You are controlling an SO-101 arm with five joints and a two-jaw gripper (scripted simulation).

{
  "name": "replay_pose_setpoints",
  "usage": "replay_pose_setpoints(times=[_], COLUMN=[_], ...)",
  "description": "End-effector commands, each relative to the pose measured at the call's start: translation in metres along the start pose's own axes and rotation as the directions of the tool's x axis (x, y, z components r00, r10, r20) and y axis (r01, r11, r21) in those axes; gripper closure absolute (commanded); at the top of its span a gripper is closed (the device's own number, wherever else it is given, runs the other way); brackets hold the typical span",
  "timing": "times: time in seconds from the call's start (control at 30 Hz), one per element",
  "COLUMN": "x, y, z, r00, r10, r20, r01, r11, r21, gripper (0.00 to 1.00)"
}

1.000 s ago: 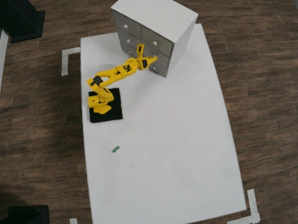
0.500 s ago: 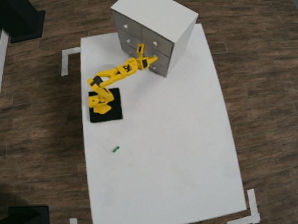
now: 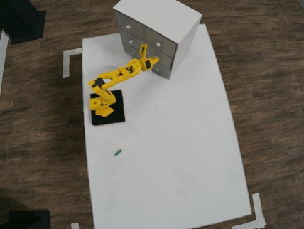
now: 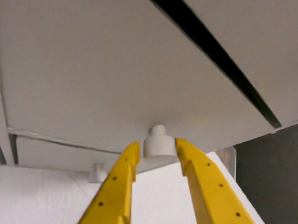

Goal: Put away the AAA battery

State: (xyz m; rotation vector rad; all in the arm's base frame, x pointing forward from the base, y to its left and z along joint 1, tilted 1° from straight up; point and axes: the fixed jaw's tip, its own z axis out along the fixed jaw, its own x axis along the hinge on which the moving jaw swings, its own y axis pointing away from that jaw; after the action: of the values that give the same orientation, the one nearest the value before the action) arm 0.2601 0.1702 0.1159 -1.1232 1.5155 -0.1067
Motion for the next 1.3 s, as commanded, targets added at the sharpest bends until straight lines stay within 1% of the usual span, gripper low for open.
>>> replay_pose_setpoints(times=[0.0,0.47,1.1,1.27], x=[0.0015,0.0015,0.0015,0.0022], y=[0.0075,0.0075,0.0075,0.0048], z=[0.0017,0.0017,0.0017,-0.0019], r00=[1.000,1.000,1.000,1.000], r10=[-0.015,-0.015,-0.015,-0.014], r20=[-0.006,-0.006,-0.006,-0.012], r01=[0.015,0.015,0.015,0.013], r11=[1.000,1.000,1.000,1.000], r21=[-0.026,-0.026,-0.026,-0.022], gripper=[0.90,1.00,1.00,1.00])
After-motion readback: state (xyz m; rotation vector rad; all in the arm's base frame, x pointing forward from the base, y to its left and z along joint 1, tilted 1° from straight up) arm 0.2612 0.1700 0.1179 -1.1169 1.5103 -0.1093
